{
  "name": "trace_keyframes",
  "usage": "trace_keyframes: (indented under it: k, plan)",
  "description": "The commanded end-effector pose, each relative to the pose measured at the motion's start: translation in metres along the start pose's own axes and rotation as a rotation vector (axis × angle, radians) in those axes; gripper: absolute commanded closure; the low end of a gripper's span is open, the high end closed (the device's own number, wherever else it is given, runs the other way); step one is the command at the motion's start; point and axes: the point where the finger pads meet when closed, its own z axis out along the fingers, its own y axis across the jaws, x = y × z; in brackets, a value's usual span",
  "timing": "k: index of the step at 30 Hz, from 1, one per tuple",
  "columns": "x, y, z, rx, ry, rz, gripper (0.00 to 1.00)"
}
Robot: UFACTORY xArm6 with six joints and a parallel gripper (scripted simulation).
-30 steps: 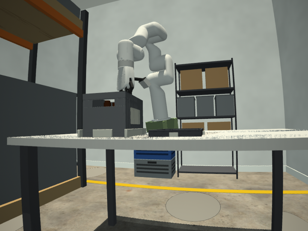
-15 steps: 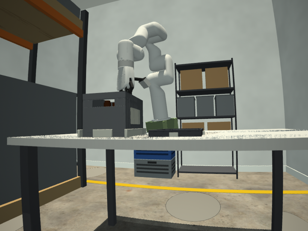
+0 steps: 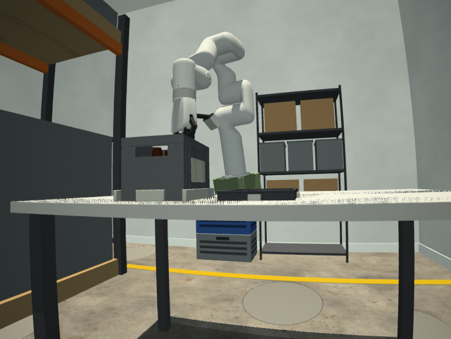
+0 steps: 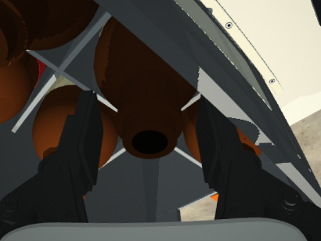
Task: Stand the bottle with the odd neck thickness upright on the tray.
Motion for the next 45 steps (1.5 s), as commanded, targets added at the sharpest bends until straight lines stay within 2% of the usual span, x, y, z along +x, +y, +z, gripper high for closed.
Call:
trace_keyframes:
  k: [1, 32, 39, 45]
  plan:
    - [-0.001, 0.001, -0.001, -0.002, -0.004, 0.0, 0.35]
    - [-0.001, 0.001, -0.002, -0.002, -0.004, 0.0, 0.35]
    - [-0.001, 0.001, -0.006, -0.002, -0.004, 0.0, 0.35]
    - [-0.001, 0.001, -0.019, -0.002, -0.004, 0.0, 0.35]
